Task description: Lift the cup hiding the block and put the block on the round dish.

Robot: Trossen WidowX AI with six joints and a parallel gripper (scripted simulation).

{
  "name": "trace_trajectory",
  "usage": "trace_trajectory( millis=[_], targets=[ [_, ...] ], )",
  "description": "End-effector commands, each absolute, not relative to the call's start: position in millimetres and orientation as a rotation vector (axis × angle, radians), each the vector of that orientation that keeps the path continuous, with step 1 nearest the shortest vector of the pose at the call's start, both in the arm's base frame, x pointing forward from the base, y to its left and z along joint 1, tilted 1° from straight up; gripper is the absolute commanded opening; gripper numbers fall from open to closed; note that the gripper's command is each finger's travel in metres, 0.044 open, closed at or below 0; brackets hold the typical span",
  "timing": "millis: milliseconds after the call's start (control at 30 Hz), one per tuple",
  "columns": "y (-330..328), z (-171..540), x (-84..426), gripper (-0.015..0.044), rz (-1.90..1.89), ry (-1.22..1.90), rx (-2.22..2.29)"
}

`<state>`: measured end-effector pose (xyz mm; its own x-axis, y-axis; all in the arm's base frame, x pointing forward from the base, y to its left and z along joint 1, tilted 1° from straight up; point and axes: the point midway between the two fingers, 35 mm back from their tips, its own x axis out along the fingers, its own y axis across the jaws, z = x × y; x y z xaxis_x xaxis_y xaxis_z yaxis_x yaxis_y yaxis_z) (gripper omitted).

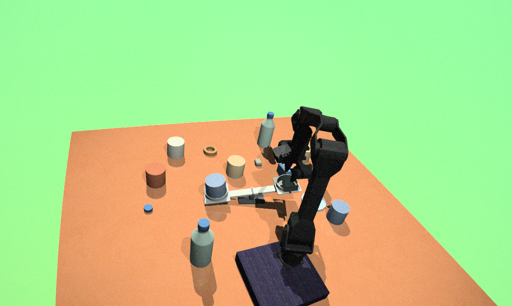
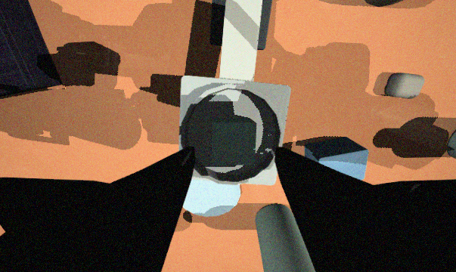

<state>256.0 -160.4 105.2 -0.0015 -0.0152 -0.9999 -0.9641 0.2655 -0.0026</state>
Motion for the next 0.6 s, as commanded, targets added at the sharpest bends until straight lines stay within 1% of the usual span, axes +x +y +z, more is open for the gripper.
trace_trajectory(
  millis=[0,467,567],
  targets=[
    [-160.1,97.7,255.9,0.026,1.0,1.336,-1.015],
    [-160.0,77.6,255.2,0.026,1.0,1.337,-1.015],
    [-160.0,77.6,255.2,0.0181,1.0,1.337,-1.015]
  ],
)
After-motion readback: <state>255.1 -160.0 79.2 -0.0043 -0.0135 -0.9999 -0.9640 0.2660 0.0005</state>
